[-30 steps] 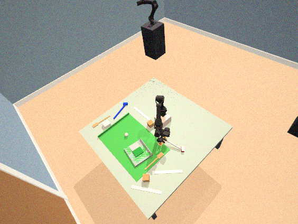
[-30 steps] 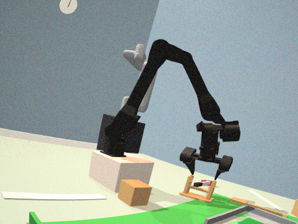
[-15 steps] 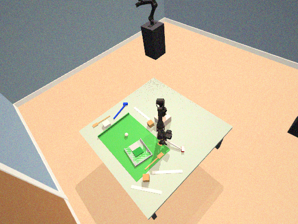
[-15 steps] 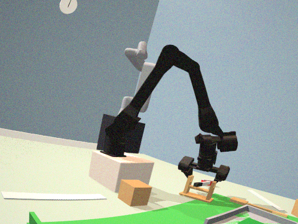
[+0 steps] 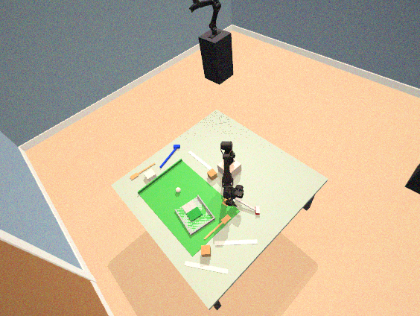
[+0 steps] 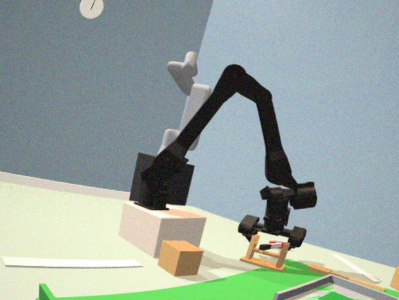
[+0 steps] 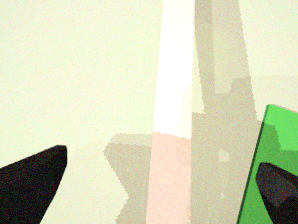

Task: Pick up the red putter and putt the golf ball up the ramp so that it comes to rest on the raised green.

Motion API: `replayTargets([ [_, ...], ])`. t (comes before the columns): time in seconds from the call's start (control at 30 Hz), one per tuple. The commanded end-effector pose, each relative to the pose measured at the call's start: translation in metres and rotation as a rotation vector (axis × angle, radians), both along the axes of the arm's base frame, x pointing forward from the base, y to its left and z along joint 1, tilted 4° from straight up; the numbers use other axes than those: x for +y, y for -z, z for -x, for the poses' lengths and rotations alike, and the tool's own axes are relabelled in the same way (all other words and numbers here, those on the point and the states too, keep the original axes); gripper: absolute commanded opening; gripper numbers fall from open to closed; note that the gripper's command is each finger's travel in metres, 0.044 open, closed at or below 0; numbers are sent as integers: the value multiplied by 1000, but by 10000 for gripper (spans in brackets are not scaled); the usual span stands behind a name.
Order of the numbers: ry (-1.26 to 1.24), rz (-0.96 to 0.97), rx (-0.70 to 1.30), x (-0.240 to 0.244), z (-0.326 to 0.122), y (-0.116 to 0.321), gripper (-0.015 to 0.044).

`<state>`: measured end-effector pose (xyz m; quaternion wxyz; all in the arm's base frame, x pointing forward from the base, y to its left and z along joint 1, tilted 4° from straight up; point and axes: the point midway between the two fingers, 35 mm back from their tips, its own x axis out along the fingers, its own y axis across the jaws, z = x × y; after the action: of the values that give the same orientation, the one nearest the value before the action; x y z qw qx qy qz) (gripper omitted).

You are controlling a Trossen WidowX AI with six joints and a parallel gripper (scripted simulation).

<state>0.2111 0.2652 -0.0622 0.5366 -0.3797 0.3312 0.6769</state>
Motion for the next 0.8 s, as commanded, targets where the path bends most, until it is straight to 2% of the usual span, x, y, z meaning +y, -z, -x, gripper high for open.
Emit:
replayTargets([
  [0.0,4,1,-2,3,0,5,440],
  [0.03,4,1,-2,3,0,5,440],
  [0.53,0,0,0,1,1,3,46],
  [0.77,0,0,0,1,0,2,0],
])
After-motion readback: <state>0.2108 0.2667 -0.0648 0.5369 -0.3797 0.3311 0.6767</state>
